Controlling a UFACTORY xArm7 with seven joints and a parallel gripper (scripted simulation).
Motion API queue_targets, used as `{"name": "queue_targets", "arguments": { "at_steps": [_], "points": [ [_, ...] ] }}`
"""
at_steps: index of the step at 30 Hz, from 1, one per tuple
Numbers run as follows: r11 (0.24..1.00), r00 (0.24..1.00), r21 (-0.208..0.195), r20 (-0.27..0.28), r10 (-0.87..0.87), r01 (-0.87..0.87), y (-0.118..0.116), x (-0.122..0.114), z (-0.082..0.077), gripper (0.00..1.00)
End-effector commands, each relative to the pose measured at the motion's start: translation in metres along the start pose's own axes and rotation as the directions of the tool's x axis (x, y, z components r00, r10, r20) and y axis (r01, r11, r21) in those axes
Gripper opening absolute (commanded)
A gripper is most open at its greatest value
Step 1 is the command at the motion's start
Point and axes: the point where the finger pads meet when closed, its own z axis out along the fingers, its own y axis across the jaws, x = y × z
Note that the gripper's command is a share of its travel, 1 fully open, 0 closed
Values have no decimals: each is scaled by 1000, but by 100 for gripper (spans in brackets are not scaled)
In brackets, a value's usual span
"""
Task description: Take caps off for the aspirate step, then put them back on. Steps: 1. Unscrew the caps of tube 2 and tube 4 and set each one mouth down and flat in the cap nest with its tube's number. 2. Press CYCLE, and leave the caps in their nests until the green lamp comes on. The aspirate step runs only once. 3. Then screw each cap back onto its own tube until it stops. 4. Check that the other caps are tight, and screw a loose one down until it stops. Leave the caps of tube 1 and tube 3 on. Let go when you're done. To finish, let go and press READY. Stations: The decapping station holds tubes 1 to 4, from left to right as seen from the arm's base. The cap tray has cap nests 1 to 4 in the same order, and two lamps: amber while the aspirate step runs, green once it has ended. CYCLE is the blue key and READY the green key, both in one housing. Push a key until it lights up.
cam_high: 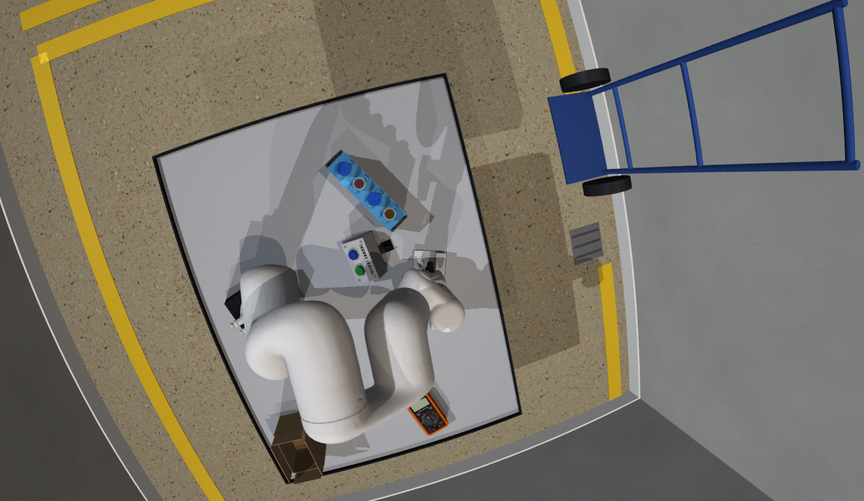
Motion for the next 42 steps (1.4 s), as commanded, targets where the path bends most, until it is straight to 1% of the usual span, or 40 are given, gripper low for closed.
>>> {"name": "queue_targets", "arguments": {
  "at_steps": [1,24,42],
  "points": [
    [1000,1000,-3,5,0,0,0,-2,1,46],
    [1000,1000,-3,5,0,0,0,0,1,46],
    [1000,1000,-3,4,0,0,0,1,9,46]
  ]
}}
